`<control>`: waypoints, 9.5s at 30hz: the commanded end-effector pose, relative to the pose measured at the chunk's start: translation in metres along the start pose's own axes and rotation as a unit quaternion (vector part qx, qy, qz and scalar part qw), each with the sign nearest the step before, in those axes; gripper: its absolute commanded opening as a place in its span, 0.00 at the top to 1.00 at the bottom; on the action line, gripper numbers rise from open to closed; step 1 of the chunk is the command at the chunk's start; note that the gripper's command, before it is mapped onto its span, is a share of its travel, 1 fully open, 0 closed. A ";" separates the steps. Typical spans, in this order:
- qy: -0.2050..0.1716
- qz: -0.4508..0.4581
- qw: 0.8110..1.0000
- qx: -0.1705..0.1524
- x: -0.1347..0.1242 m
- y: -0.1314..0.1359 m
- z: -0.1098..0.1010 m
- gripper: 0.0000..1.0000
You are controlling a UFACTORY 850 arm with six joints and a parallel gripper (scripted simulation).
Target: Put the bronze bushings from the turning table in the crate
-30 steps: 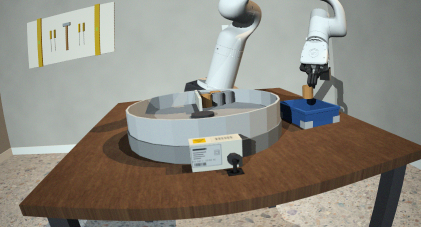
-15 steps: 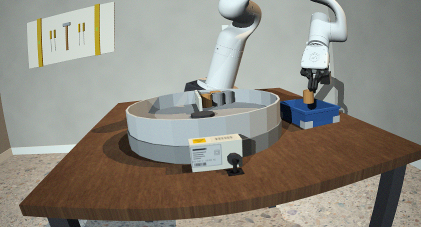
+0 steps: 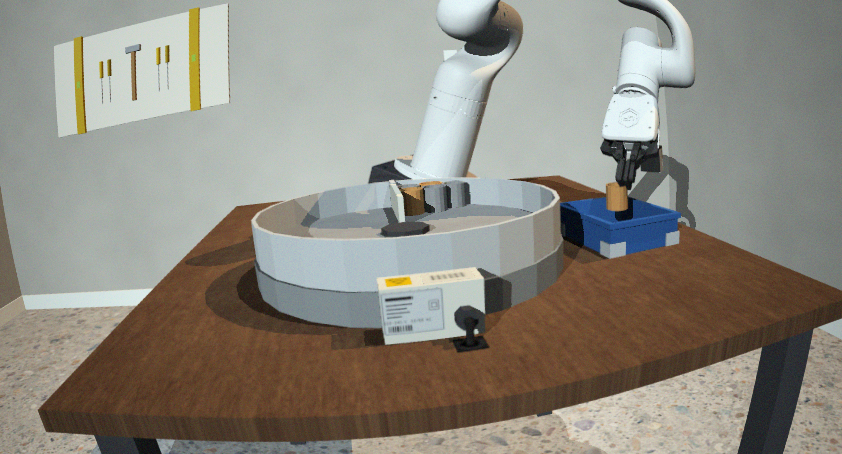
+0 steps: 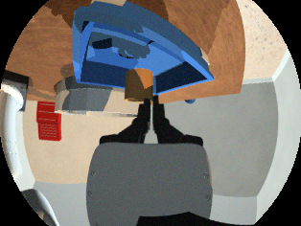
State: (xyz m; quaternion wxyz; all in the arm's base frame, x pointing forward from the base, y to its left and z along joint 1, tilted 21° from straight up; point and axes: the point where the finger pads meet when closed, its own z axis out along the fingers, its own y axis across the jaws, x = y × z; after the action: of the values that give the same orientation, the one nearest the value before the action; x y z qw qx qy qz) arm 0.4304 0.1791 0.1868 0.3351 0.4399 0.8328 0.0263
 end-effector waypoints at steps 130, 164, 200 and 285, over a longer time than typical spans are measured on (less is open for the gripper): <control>0.000 0.000 1.000 -0.001 0.019 0.001 0.022 0.89; 0.000 0.000 1.000 -0.001 -0.029 0.000 -0.034 0.89; 0.000 0.000 1.000 -0.001 -0.029 0.000 -0.034 0.89; 0.000 0.076 0.995 0.062 -0.147 -0.297 0.064 0.90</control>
State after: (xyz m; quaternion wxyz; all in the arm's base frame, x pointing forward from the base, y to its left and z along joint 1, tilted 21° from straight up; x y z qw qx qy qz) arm 0.3116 -0.1286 0.1148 0.3037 0.5217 0.7973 -0.0006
